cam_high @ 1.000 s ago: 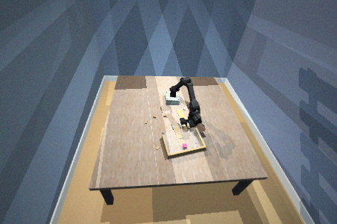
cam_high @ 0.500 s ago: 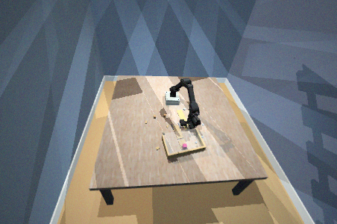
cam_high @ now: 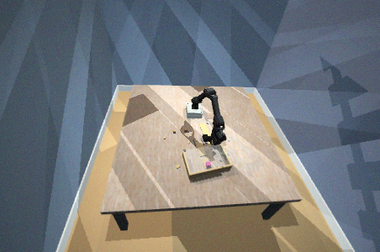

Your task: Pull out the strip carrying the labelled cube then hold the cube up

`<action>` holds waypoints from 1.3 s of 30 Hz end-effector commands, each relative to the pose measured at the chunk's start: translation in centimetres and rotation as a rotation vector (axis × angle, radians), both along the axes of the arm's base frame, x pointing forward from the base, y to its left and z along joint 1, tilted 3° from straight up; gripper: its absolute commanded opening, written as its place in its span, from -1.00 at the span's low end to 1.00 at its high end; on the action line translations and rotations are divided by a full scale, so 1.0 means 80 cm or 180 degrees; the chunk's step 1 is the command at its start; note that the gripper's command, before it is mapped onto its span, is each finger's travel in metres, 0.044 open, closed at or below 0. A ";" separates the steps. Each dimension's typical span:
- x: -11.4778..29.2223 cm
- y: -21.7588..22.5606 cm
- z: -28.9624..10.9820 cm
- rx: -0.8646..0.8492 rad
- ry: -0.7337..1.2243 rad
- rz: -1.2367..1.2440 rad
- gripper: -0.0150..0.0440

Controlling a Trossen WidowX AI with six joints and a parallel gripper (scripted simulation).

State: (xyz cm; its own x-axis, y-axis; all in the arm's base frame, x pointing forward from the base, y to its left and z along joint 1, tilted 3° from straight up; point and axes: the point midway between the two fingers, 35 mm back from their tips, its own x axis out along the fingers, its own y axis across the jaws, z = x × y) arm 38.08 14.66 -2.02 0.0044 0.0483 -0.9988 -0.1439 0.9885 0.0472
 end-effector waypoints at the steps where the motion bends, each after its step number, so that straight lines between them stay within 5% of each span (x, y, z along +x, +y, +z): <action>1: 0.000 0.000 0.000 0.0000 -0.0002 0.0000 -0.25; 4: -0.002 -0.001 0.003 0.0000 -0.0001 0.0000 -0.49; 19: -0.067 -0.028 0.050 -0.0010 0.0021 -0.0001 -0.49; 39: -0.120 -0.048 0.050 -0.0014 0.0032 -0.0001 -0.49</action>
State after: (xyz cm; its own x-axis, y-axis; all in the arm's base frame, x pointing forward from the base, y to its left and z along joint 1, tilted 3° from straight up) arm 29.08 11.03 2.07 -0.0062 0.0444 -0.9990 -0.1385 0.9894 0.0448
